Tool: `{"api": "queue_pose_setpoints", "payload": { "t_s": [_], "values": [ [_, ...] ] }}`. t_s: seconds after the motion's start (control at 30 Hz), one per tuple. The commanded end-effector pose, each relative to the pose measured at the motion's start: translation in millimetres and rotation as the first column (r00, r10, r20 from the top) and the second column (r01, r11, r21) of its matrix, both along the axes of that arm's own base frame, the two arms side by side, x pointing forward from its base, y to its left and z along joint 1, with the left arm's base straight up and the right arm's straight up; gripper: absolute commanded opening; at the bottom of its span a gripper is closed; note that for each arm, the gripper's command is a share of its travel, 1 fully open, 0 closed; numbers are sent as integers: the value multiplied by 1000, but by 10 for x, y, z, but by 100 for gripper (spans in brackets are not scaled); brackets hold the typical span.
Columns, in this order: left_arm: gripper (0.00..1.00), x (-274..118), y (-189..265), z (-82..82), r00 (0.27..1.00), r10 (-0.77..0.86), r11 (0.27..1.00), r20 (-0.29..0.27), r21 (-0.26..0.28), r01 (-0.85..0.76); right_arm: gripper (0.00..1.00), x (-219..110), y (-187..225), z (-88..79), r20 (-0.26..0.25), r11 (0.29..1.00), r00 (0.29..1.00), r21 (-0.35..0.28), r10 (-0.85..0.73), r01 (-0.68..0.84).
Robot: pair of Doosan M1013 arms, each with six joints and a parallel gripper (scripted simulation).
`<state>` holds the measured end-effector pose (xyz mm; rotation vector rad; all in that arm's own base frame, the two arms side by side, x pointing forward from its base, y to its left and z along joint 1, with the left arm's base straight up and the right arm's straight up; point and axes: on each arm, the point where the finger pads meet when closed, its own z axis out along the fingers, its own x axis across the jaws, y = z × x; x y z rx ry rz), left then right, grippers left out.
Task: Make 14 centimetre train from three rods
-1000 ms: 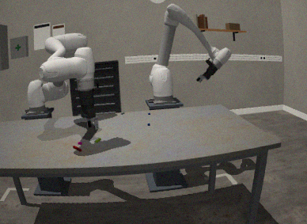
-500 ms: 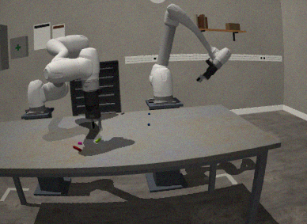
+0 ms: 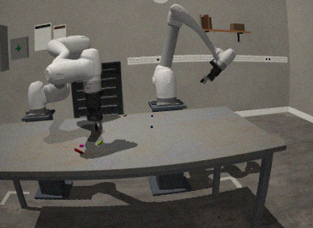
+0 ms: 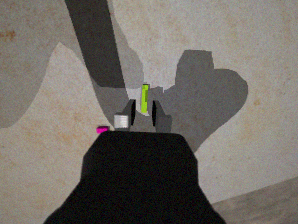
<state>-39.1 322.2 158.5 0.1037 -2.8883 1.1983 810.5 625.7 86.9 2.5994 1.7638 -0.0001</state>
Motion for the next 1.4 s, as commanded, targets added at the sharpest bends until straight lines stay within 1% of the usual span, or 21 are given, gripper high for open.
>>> {"api": "queue_pose_setpoints", "payload": {
  "t_s": [0.0,0.23,0.6,0.67,1.17,1.23,1.37],
  "values": [
    [100,-1,2,3,1000,0,1000,0,1,0,54,5,1,13,2,1000,1000,1,0,0],
    [100,-1,2,3,1000,0,1000,0,1,0,54,5,1,-11,2,1000,1000,1,0,0],
    [100,-1,2,3,1000,0,1000,0,1,0,54,6,1,-128,2,1000,1000,1,0,0],
    [100,-1,2,3,1000,0,1000,0,1,0,54,6,1,-128,2,1000,1000,1,0,0],
    [100,-1,2,3,1000,0,1000,0,1,0,54,9,3,-360,2,1000,1000,1,0,0],
    [100,-1,2,3,1000,0,1000,0,1,0,54,9,3,-360,2,1000,1000,1,0,0],
    [100,-1,2,3,1000,0,1000,0,1,0,54,9,3,-412,2,1000,1000,1,0,0]
  ]
}}
